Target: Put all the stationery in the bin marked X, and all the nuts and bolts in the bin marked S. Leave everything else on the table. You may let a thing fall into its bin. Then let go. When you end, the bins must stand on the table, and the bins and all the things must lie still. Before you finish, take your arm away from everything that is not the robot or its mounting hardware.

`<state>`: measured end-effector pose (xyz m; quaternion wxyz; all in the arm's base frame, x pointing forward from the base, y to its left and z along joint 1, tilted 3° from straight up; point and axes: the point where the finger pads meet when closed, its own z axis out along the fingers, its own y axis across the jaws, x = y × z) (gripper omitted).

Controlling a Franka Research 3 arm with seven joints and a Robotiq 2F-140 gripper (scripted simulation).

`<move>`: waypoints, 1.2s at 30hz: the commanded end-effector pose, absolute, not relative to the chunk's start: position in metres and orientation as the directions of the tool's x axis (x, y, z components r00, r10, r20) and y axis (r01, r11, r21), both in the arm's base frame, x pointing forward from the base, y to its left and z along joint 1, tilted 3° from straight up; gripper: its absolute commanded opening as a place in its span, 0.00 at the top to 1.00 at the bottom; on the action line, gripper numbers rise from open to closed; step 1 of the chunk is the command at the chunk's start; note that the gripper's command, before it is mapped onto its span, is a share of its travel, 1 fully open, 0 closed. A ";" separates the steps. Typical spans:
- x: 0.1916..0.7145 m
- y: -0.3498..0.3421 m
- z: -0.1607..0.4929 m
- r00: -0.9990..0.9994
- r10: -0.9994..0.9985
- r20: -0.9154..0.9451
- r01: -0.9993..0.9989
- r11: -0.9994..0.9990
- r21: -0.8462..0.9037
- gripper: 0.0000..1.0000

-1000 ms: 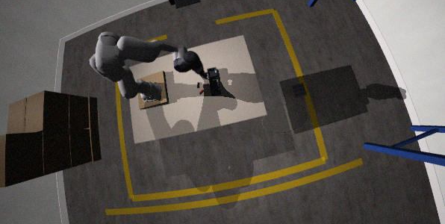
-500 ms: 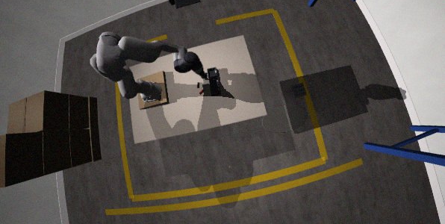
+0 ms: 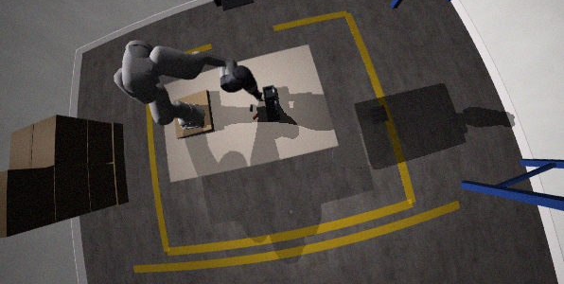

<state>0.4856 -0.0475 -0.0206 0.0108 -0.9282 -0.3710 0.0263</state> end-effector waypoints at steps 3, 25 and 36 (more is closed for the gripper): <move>0.486 -0.047 -0.021 0.722 0.691 -0.038 0.690 -0.722 -0.040 0.94; 0.487 -0.047 -0.001 0.722 0.691 -0.038 0.690 -0.722 -0.040 0.94; 0.489 -0.047 0.029 0.722 0.691 -0.038 0.690 -0.722 -0.040 0.94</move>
